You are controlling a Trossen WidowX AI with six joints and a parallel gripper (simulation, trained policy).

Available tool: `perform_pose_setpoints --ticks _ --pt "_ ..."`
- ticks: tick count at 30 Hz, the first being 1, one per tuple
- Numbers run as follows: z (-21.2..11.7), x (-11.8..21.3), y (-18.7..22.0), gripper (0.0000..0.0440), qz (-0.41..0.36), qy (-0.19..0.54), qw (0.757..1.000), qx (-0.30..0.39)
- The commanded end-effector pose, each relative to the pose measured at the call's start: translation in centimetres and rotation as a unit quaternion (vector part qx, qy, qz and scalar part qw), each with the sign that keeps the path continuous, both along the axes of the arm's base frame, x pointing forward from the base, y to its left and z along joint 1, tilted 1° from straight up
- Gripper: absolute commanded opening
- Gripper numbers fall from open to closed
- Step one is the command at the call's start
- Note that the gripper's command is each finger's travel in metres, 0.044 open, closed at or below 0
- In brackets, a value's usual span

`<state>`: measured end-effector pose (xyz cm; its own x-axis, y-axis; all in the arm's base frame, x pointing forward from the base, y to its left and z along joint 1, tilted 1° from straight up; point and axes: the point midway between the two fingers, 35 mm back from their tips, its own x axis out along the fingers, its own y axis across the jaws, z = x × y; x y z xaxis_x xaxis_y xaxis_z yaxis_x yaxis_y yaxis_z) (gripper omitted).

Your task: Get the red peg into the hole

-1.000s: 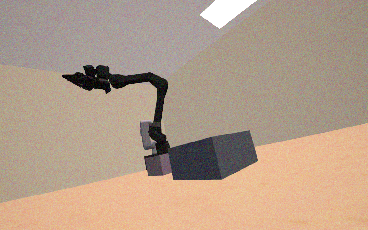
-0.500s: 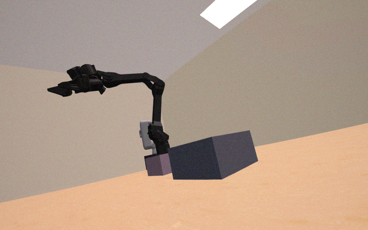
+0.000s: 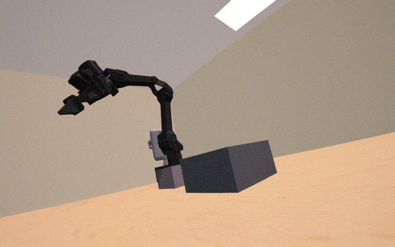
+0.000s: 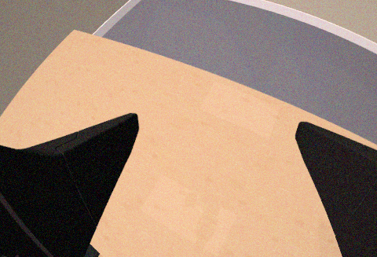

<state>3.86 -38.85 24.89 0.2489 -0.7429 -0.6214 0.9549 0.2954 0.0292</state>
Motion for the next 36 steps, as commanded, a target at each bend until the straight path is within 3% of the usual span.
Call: perform_pose_setpoints --ticks 1,20,36 --pt "-2.0 3.3 1.1 0.0440 0.006 0.001 0.999 0.052" --pt "-6.4 16.7 11.2 0.0440 0.081 0.063 0.974 0.200" --pt "-8.2 22.9 23.5 0.0440 0.148 0.141 0.942 0.267"
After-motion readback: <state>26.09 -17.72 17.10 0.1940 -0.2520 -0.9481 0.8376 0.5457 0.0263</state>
